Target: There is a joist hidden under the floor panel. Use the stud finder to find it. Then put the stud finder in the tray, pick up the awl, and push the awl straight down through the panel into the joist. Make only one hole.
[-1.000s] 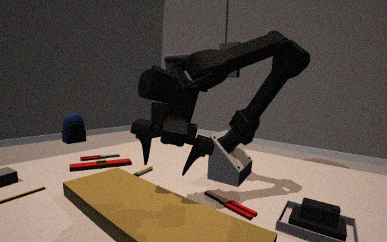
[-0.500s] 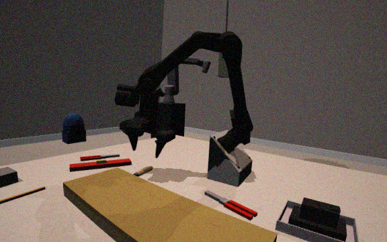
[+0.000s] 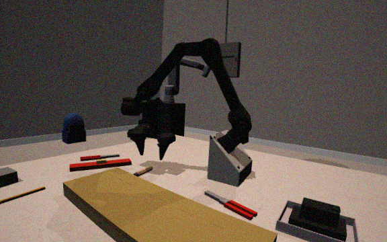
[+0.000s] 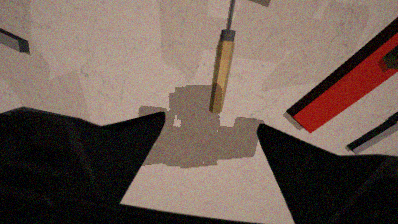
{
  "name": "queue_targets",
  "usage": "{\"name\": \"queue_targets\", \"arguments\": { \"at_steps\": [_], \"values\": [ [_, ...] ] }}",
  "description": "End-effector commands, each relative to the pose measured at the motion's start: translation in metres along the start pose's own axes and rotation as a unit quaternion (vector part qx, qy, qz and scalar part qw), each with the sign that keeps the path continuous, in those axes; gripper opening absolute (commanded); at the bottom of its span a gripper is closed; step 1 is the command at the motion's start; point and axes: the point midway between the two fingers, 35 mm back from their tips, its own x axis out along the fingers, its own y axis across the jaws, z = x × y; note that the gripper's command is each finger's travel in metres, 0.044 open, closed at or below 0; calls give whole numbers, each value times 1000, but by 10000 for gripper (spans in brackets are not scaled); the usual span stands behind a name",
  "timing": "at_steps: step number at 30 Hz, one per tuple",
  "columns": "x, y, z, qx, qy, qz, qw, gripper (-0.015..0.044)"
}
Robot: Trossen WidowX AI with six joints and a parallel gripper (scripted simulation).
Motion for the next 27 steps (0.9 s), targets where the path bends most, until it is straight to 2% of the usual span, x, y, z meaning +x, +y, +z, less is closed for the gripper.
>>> {"name": "queue_targets", "arguments": {
  "at_steps": [1, 9, 27],
  "values": [
    [0, -3, 1, -1, 2, 0, 1000, 440],
    [1, -7, 5, -1, 2, 0, 1000, 440],
    [30, -7, 8, -1, 2, 0, 1000, 440]
  ]
}}
